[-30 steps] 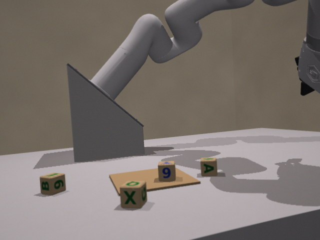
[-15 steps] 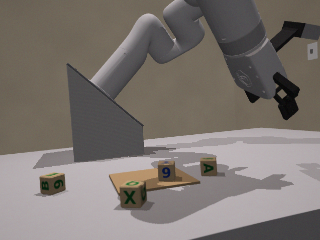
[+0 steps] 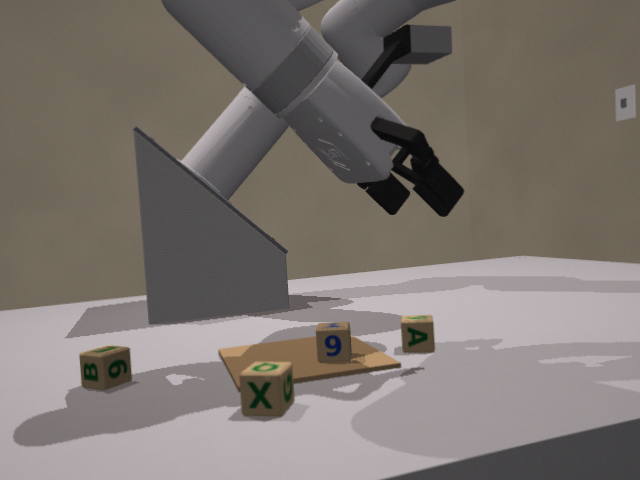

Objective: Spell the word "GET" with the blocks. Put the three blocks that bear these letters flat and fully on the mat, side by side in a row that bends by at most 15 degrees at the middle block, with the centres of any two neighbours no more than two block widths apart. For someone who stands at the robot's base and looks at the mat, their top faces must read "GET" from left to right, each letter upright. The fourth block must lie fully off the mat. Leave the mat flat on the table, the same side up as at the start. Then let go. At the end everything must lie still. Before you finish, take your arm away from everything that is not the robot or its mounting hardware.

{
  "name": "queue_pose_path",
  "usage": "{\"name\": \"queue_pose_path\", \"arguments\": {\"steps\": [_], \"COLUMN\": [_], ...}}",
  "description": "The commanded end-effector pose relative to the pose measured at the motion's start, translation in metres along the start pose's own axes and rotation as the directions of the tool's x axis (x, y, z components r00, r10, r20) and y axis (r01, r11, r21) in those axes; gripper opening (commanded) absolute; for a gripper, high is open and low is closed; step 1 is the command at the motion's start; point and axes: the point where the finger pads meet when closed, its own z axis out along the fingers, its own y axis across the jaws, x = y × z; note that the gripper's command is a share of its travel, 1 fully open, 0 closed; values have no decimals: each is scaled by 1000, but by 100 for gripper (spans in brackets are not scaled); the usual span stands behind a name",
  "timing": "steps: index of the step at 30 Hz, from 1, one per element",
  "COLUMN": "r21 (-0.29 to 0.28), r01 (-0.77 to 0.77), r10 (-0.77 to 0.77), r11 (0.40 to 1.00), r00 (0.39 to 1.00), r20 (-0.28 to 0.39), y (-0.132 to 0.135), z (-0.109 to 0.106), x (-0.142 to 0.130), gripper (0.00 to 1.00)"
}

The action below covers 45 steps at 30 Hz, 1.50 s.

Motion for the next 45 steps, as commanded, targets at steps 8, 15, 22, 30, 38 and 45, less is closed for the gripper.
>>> {"name": "queue_pose_path", "arguments": {"steps": [8,15,22,30,38,45], "r21": [-29,-29,-29,-29,-29,-29], "r01": [30,30,30,30,30,30], "r10": [-30,-30,-30,-30,-30,-30], "r11": [999,999,999,999,999,999], "r00": [1000,1000,1000,1000,1000,1000], "r20": [-6,-6,-6,-6,-6,-6], "y": [-2,-2,-2,-2,-2,-2], "z": [-10,-10,-10,-10,-10,-10], "x": [-5,-5,-5,-5,-5,-5], "gripper": [100,100,100,100,100,100]}}
